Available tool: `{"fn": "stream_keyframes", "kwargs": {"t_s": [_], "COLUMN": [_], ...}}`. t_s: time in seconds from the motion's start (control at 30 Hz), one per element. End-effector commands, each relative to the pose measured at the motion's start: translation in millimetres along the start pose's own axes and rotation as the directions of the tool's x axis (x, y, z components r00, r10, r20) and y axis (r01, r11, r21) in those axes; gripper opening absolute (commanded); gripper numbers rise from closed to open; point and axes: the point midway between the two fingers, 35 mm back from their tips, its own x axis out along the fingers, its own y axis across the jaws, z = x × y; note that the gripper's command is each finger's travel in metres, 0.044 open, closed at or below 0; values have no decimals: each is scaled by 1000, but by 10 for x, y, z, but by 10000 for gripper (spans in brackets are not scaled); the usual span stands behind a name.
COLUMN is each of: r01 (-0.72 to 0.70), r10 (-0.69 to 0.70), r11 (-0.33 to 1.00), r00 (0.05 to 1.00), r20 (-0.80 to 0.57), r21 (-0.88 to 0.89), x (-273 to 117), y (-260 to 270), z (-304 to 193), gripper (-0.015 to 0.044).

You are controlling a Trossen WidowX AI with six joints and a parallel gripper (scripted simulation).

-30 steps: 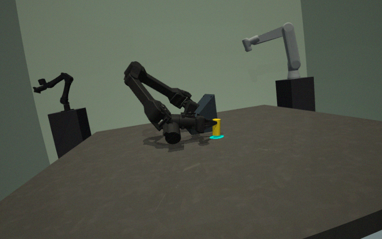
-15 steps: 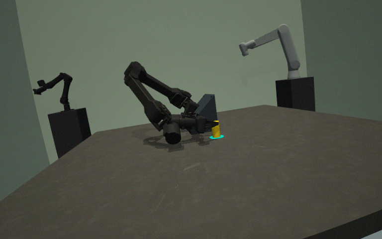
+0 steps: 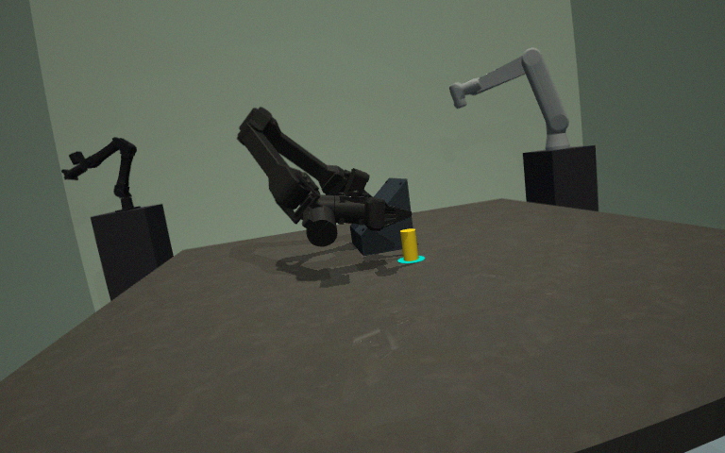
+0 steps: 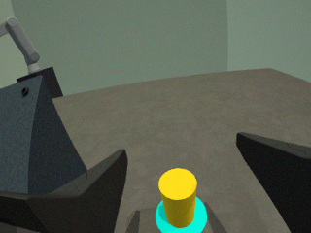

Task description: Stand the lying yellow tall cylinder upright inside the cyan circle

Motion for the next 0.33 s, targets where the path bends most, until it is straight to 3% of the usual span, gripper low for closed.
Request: {"fn": "stream_keyframes", "kwargs": {"t_s": [0.0,0.2,0.3], "r01": [2,-4,-111], "r10": [-2,4,119], "r11": [1000,1000,991], "r00": [1000,1000,987], "r20": [15,13,-111], "r21": [5,7,70], "x": [-45,-58,55], "y": [33,46,104], "z": [267,373,388], "gripper": [400,400,400]}}
